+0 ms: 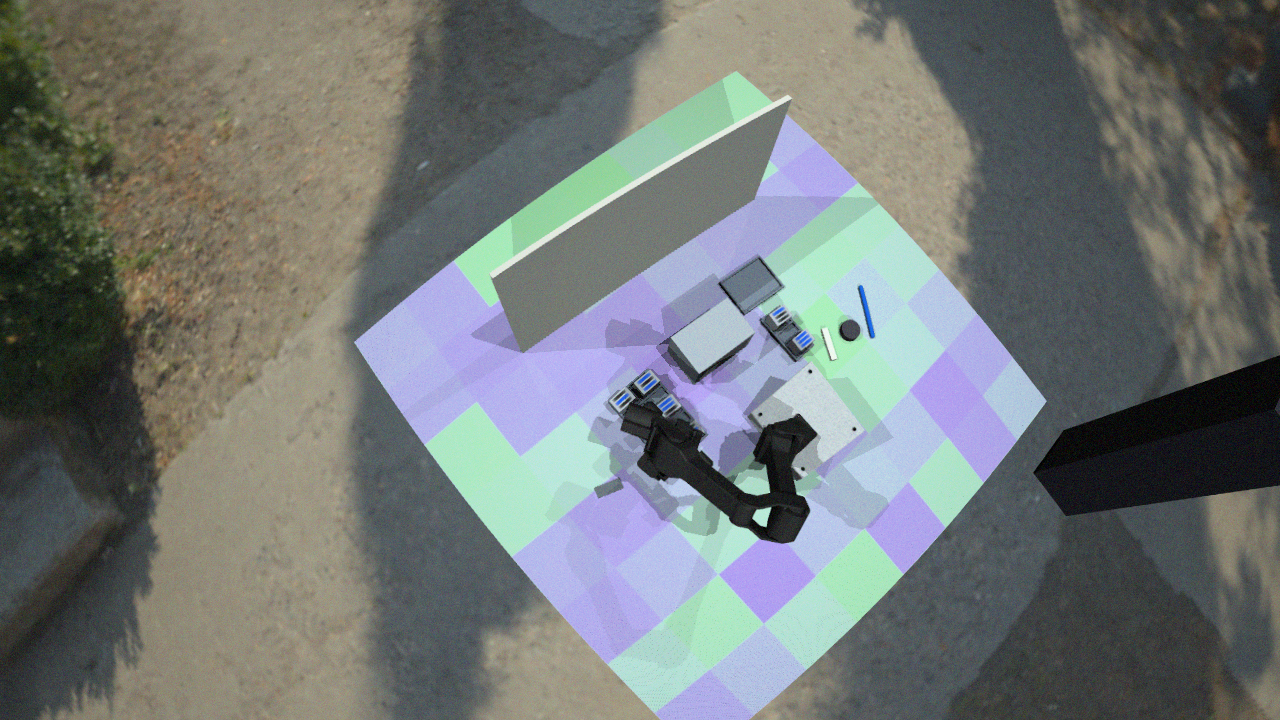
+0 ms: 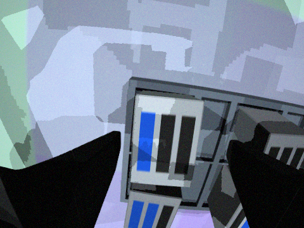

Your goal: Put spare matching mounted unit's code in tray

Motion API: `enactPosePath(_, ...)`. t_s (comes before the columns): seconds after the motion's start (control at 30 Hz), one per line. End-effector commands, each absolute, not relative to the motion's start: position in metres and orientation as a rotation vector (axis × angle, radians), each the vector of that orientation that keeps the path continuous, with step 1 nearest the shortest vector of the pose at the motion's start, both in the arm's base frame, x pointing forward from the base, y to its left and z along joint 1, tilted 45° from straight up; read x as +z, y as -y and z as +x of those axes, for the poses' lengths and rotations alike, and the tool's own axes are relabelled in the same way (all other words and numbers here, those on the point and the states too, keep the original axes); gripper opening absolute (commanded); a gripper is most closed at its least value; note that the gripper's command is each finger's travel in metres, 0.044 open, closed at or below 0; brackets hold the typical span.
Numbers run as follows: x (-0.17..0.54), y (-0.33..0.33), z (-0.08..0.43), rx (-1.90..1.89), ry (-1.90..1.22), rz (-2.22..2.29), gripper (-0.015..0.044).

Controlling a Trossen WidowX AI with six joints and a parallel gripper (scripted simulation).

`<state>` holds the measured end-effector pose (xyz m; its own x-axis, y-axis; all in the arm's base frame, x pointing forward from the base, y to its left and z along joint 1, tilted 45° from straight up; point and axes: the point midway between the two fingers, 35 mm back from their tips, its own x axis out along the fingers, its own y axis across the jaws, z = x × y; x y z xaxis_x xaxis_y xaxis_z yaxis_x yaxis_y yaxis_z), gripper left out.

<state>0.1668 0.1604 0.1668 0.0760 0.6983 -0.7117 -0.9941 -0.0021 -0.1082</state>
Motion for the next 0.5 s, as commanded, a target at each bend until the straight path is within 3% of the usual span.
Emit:
enactPosePath(0.0,0.159,-0.165,0.166,1.436,-0.55,-0.694,0.03)
enactPosePath(0.47,0.145,-0.181,0.164,1.436,-0.543,-0.685,0.03)
